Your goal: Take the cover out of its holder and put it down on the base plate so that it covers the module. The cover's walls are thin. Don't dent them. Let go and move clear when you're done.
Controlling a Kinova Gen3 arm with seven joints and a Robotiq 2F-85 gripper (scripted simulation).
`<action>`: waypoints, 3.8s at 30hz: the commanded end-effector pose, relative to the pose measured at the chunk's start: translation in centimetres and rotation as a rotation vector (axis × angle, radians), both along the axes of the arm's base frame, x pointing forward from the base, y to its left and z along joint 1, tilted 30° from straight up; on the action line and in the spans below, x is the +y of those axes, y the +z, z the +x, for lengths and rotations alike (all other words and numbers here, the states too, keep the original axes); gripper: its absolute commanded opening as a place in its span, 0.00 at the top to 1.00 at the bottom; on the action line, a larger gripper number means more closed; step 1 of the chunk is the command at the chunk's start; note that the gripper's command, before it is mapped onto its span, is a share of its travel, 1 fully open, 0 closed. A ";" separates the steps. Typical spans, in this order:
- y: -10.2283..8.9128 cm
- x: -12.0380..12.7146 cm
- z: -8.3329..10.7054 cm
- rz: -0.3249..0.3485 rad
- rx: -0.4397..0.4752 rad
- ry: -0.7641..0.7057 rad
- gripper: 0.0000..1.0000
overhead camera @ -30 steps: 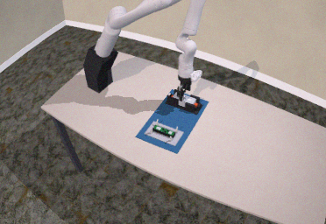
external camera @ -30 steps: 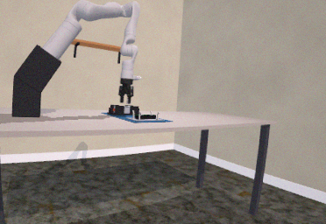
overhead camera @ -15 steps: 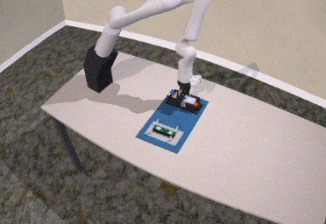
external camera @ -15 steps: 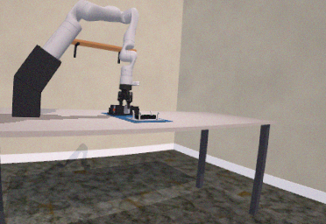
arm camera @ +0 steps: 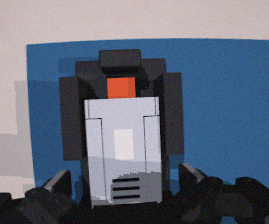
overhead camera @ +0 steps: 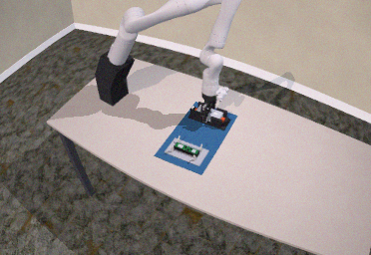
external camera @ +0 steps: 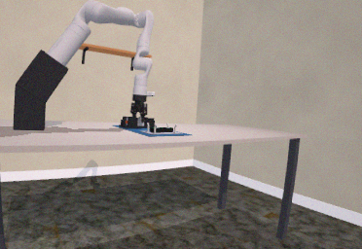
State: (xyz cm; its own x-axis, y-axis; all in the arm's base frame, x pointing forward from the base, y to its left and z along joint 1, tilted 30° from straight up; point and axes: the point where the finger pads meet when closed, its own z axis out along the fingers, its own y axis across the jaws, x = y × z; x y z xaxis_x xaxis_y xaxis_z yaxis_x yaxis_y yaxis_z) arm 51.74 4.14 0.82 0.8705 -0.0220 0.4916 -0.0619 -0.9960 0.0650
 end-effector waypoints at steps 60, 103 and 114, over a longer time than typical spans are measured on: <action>0.3 0.0 0.3 0.004 -0.006 -0.002 0.30; 0.3 0.0 0.3 0.004 -0.007 -0.002 1.00; 0.3 0.0 0.3 0.004 -0.007 -0.002 1.00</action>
